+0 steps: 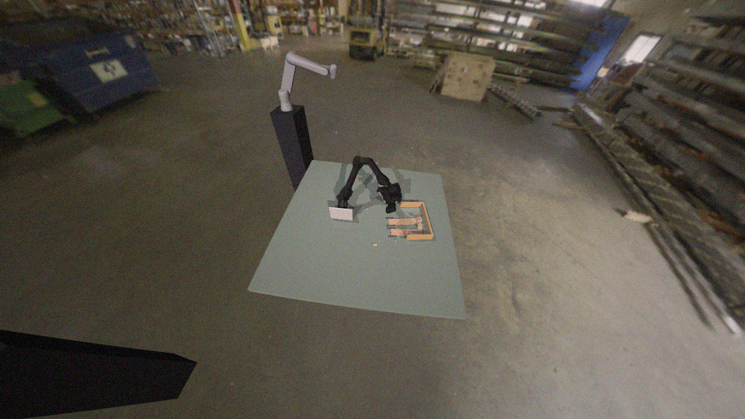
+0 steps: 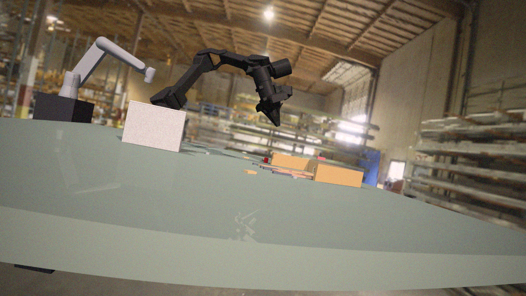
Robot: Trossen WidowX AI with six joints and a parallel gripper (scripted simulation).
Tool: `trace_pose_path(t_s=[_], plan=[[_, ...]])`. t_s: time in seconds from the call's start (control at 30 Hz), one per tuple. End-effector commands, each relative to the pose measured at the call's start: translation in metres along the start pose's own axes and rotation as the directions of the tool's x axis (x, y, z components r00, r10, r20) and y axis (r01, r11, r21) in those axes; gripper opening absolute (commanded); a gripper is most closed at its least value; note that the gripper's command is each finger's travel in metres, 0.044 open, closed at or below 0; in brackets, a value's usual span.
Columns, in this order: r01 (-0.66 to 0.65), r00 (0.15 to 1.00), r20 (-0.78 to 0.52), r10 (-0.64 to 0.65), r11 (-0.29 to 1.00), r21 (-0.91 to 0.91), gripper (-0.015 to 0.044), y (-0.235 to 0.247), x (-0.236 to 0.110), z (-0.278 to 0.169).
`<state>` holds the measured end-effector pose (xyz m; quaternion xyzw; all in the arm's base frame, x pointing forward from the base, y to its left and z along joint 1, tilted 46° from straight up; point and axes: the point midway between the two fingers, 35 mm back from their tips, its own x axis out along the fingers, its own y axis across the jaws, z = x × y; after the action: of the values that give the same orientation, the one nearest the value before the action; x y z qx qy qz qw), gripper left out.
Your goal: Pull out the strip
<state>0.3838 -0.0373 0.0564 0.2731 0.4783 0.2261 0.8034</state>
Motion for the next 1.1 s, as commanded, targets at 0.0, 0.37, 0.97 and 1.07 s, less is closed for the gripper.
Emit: trace_pose_path(t_s=[0.0,0.37,0.97,1.07], plan=[[-0.039,0.975,-0.221,0.025,0.998,-0.058,0.0,0.001,0.031,-0.006],[-0.162,0.861,-0.503,0.078,0.979,-0.125,0.0,0.011,0.063,-0.021],[-0.161,0.861,-0.502,0.078,0.979,-0.125,0.0,0.01,0.082,-0.031],[-0.161,0.861,-0.502,0.078,0.979,-0.125,0.0,0.01,0.086,-0.033]])
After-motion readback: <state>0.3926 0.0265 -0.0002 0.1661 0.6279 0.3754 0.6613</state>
